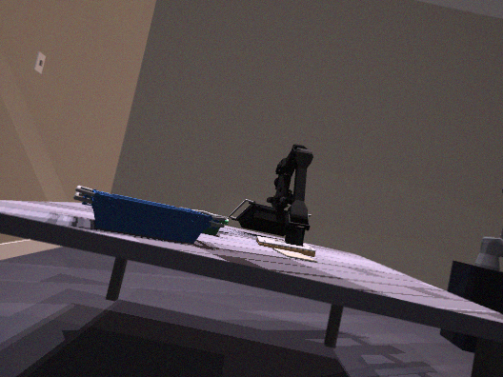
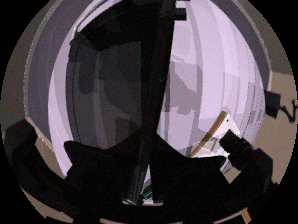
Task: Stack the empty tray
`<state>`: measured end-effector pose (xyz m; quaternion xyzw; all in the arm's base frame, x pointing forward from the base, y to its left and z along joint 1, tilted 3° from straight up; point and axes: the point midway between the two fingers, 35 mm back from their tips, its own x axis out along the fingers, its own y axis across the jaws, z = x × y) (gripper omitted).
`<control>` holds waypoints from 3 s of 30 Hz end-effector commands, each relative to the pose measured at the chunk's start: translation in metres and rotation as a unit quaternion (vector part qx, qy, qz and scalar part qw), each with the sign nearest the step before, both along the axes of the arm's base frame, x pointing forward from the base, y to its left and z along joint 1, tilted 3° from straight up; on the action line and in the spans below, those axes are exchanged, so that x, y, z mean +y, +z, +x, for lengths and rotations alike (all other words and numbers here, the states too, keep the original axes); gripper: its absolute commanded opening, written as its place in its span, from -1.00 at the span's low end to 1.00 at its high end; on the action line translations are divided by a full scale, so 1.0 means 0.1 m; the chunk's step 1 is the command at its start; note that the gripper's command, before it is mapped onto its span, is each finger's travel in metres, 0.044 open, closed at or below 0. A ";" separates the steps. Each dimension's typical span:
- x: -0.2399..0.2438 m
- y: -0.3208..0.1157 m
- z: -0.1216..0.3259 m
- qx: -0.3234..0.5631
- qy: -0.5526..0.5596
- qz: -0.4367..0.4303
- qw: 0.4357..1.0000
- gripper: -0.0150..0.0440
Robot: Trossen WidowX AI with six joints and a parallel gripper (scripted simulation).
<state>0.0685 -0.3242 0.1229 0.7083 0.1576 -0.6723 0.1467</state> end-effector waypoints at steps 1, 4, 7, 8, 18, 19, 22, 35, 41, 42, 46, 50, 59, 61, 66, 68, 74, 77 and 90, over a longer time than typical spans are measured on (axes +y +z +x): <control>-0.06 0.26 0.00 -0.005 0.001 -0.020 1.000 -0.49; -0.05 0.41 -0.01 -0.005 0.001 -0.020 1.000 -0.49; -0.04 0.56 -0.02 -0.005 0.001 -0.020 1.000 -0.49; -0.04 0.60 -0.02 -0.005 0.001 -0.020 1.000 -0.49; 0.00 0.82 -0.04 -0.004 0.001 -0.020 1.000 -0.49; 0.00 0.82 -0.04 -0.004 0.001 -0.020 1.000 -0.49; 0.00 0.82 -0.04 -0.004 0.001 -0.020 1.000 -0.49; 0.00 0.82 -0.04 -0.004 0.001 -0.020 1.000 -0.49; 0.00 0.82 -0.04 -0.004 0.002 -0.020 1.000 -0.49; 0.01 0.82 -0.02 -0.004 0.005 -0.020 1.000 -0.49; 0.05 0.83 0.13 -0.004 0.024 -0.021 0.999 -0.49; 0.09 0.83 0.27 -0.005 0.044 -0.021 0.999 -0.49; 0.23 0.85 0.60 -0.005 0.090 -0.023 0.996 -0.49; 0.26 0.85 0.67 -0.005 0.100 -0.024 0.995 -0.49; 0.35 0.86 0.83 -0.005 0.125 -0.025 0.992 -0.49; 0.39 0.86 0.90 -0.005 0.135 -0.025 0.991 -0.49; 0.52 0.87 1.09 -0.006 0.165 -0.026 0.986 -0.49; 0.59 0.87 1.19 -0.006 0.180 -0.027 0.983 -0.49; 0.92 0.89 1.55 -0.008 0.244 -0.029 0.969 -0.49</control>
